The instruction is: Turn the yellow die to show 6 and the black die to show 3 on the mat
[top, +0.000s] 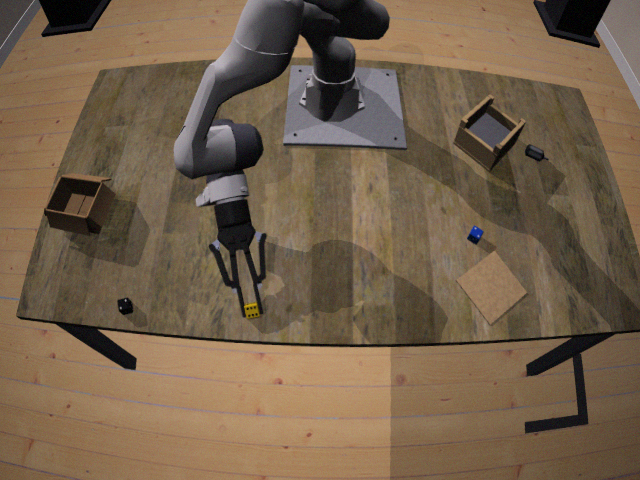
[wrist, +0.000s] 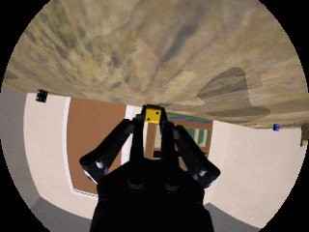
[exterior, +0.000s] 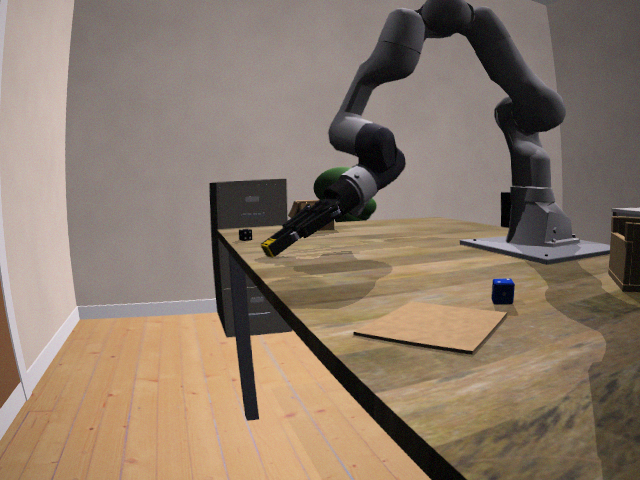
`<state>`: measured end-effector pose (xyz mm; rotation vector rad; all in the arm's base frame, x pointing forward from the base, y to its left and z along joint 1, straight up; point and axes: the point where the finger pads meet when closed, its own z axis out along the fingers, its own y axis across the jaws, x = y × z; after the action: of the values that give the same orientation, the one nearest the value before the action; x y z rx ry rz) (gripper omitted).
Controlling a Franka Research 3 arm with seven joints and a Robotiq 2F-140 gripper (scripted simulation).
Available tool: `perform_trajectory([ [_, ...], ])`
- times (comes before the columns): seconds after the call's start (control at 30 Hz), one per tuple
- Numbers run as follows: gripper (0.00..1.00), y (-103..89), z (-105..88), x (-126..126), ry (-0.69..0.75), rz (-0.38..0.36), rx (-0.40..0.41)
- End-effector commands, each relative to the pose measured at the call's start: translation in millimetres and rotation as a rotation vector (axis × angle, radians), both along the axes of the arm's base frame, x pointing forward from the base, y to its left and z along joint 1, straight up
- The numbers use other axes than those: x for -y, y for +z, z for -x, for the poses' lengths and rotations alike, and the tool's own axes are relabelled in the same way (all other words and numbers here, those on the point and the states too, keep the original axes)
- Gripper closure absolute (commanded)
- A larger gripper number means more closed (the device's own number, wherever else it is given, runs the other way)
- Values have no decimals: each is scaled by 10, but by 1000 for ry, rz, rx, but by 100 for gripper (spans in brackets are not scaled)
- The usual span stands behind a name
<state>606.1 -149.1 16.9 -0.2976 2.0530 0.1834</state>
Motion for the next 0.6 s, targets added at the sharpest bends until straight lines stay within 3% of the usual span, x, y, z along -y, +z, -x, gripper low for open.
perform_trajectory([
  [0.0, 76, 7, -12, 22, -3, 2, 5],
  [0.33, 76, 7, -12, 22, -3, 2, 5],
  [0.57, 69, 7, -12, 22, -3, 2, 5],
])
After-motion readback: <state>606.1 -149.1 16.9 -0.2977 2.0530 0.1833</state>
